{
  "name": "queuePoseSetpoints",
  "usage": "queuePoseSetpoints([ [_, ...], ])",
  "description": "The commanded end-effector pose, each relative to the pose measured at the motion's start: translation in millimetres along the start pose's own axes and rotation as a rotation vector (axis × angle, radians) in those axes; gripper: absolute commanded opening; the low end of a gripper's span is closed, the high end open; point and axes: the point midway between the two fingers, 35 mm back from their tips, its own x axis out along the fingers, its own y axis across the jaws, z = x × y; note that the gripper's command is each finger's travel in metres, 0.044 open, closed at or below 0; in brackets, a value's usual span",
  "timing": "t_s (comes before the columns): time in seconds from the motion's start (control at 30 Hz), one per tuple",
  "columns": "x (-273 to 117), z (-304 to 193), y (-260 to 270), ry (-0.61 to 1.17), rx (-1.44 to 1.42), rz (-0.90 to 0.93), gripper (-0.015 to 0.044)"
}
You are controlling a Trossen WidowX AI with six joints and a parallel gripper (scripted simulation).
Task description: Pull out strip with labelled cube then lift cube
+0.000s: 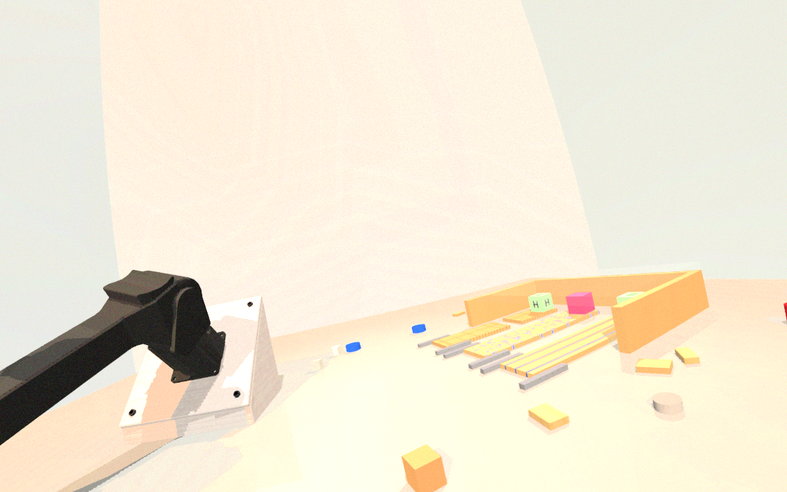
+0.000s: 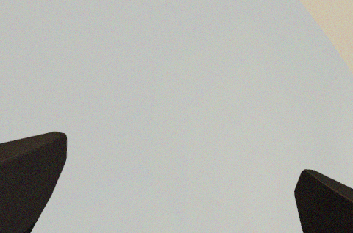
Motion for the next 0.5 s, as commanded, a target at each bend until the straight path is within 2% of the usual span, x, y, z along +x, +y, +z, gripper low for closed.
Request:
queuePoseSetpoints([
  [0.0, 1, 2, -3, -0.005, -0.001, -0.004, 0.0400],
  [0.2, 18, 45, -84, -0.149, -0.040, -0.147, 0.0400],
  [0.47, 15, 88, -186, -0.312, -0.036, -0.330, 0.0400],
])
